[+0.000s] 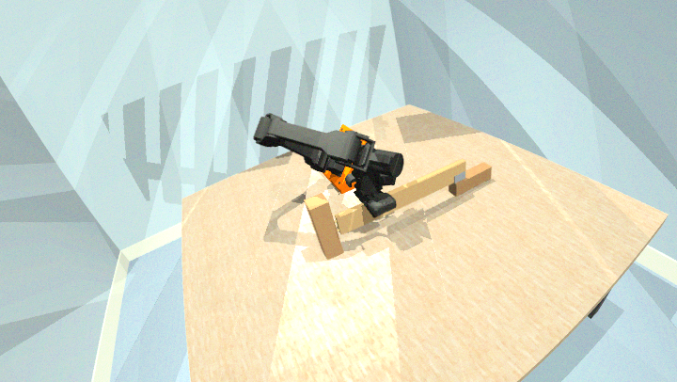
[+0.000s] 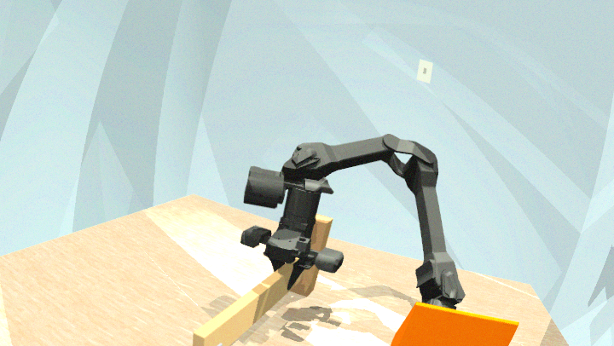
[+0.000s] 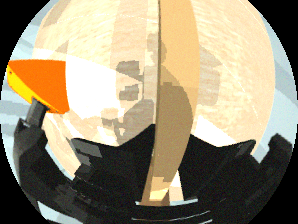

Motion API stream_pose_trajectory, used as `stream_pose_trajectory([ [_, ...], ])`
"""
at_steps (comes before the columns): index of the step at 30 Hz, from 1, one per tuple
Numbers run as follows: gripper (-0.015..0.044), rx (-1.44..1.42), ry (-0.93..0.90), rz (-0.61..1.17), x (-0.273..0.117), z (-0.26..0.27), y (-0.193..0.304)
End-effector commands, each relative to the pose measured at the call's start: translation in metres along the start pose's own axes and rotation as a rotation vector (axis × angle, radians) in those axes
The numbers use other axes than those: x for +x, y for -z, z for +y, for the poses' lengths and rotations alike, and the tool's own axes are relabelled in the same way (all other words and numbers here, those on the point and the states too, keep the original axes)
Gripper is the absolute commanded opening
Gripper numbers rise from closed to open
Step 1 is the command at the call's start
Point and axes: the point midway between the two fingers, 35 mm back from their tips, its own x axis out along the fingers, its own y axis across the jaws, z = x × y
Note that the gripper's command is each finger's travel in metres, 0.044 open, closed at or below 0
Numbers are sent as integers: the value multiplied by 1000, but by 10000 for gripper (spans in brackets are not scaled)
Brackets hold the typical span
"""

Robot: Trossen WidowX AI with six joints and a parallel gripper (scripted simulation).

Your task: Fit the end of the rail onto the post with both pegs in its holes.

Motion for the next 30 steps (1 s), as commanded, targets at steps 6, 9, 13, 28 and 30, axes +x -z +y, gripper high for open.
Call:
stream_pose_trajectory([
  [6, 0, -1, 8, -1, -1, -1, -2],
  [9, 0, -1, 8, -1, -1, 0, -2],
  [13, 0, -1, 8, -1, 0, 0, -2],
  [28, 0, -1, 8, -1, -1, 0, 0],
  [30, 0, -1, 8, -1, -1, 0, 1],
])
